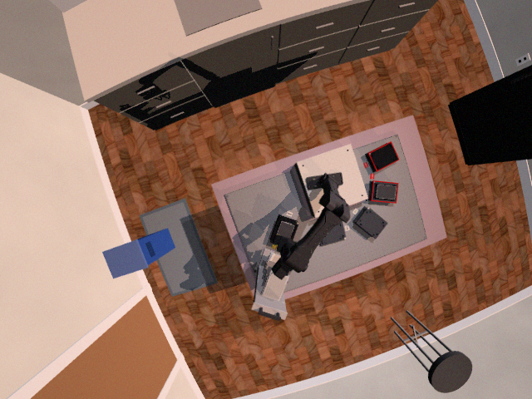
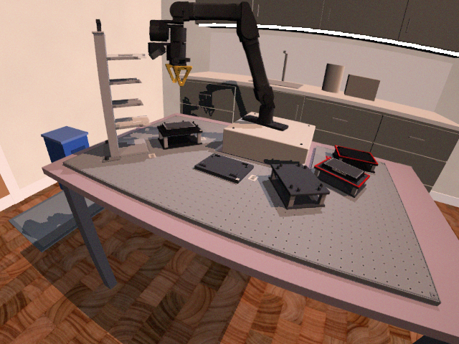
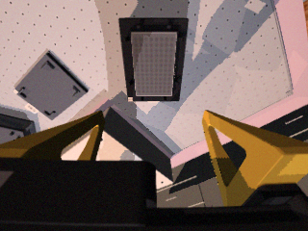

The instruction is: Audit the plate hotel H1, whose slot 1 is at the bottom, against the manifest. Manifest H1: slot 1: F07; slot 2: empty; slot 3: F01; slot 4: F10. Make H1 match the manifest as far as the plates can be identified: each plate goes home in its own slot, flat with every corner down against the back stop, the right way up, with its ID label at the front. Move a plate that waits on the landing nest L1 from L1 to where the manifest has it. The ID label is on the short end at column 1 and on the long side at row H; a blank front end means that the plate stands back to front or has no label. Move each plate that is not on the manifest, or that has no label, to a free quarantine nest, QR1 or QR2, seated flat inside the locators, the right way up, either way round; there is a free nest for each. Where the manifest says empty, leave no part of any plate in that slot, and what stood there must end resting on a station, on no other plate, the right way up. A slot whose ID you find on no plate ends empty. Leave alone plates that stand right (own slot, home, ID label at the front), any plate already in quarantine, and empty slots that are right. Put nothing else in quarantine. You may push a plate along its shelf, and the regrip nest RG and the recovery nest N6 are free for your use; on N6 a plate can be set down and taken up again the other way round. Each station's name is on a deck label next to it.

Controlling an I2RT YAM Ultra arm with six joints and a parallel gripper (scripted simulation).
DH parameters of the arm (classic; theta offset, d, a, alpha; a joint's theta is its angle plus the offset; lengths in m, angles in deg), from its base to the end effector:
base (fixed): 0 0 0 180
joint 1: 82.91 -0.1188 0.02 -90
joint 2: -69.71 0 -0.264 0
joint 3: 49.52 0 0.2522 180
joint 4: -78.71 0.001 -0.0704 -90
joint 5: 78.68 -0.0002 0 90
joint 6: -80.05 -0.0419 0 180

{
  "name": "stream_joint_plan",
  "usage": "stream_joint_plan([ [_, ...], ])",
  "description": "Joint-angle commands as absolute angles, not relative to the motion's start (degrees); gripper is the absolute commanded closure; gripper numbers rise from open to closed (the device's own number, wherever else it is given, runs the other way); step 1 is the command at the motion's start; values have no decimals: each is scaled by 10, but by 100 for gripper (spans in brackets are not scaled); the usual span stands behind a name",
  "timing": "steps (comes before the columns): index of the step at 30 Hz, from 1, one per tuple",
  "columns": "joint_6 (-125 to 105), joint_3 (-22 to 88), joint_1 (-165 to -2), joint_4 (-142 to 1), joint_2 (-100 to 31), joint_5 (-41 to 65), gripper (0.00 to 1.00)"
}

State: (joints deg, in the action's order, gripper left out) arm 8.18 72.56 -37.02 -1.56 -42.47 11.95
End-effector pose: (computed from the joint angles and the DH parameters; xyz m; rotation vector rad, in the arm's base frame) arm 0.2574 -0.2634 0.2943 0.7516 3.0417 0.0121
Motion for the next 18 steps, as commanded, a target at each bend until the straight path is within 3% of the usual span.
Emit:
stream_joint_plan([
  [1,70,723,-381,-11,-416,120,0],
  [18,-7,687,-458,-20,-389,120,0],
])
